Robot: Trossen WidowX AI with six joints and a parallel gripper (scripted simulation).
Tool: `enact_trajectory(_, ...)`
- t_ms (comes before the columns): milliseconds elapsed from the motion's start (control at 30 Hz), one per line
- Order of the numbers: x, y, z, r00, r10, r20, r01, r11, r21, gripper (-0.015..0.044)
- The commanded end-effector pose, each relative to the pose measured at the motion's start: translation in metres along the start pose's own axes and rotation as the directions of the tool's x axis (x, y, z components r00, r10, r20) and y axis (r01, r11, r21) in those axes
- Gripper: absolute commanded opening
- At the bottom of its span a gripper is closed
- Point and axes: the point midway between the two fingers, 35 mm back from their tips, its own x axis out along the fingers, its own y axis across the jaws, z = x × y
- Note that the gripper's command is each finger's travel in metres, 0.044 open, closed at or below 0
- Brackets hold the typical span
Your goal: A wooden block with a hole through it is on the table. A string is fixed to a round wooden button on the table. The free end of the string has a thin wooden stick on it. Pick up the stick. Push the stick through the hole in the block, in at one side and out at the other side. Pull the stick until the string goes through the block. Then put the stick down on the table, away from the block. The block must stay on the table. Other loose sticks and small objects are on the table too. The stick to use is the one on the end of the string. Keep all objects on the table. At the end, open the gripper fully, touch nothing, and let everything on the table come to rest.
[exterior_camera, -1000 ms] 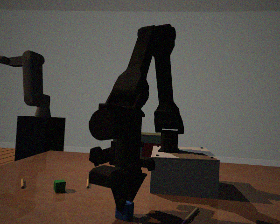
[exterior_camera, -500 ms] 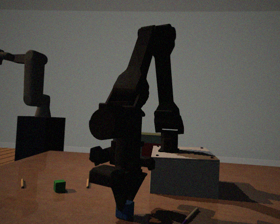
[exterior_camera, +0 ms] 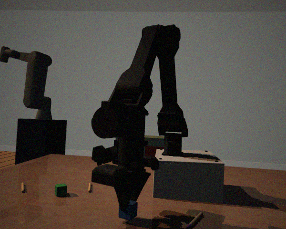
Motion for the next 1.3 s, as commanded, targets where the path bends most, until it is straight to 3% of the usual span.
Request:
enact_trajectory(0, -0.004, 0.002, 0.0, 1.0, 0.008, 0.0, -0.008, 1.0, 0.0, 0.0)
enact_trajectory(233, -0.005, 0.002, -0.001, 1.0, 0.006, 0.013, -0.006, 1.0, 0.001, 0.0)
enact_trajectory(467, -0.003, 0.002, -0.009, 0.988, 0.005, 0.156, -0.005, 1.0, 0.001, 0.0)
enact_trajectory(733, -0.003, 0.002, -0.011, 0.983, 0.005, 0.184, -0.006, 1.0, 0.001, 0.0)
enact_trajectory(1000, 0.001, 0.002, -0.02, 0.943, 0.006, 0.333, -0.006, 1.0, 0.001, 0.0)
enact_trajectory(1267, 0.001, 0.002, -0.02, 0.942, 0.006, 0.336, -0.007, 1.0, 0.001, 0.0)
